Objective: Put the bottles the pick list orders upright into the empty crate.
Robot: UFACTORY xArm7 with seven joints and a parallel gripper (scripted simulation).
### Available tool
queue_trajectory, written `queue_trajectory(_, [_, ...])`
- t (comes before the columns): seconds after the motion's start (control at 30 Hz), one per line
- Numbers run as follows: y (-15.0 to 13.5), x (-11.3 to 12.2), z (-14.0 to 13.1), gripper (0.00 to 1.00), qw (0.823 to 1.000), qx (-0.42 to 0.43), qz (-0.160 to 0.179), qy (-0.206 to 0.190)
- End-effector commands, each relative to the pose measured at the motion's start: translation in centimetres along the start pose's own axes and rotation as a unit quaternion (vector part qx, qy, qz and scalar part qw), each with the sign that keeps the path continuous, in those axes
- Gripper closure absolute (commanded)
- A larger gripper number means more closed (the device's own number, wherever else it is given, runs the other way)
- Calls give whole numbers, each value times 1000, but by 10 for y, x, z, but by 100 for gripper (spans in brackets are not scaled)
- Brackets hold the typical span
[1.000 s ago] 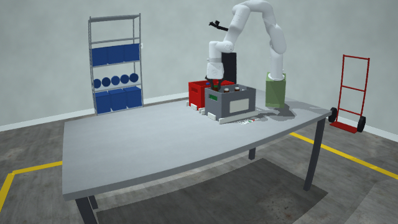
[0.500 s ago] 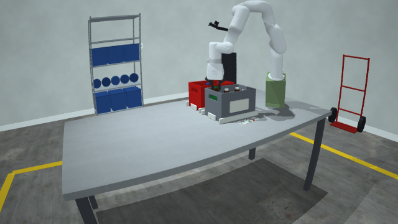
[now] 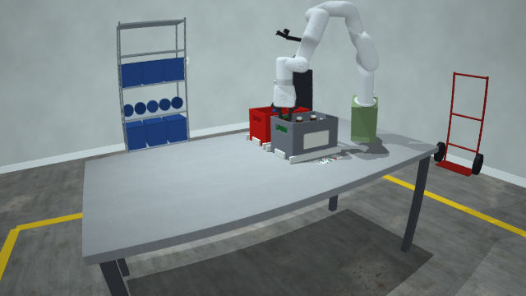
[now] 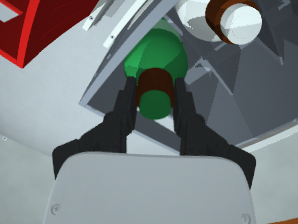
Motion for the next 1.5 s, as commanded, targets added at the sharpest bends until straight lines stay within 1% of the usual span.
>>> queue_trajectory(0.0, [-2,0,0,100,1000,0,2,-1])
queue_trajectory(0.97, [-2,-14,0,100,1000,0,2,-1])
queue_trajectory(1.47, [-2,-15,0,100,1000,0,2,-1])
Point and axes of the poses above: the point where the finger pads meet when closed, its own x axis back along the fingers, its own y axis across the jaws, z = x × y, the point moved 5 cm from there along x, back along the fingers, and after that the axes turned 6 degrees about x, right-handed, at the moved point
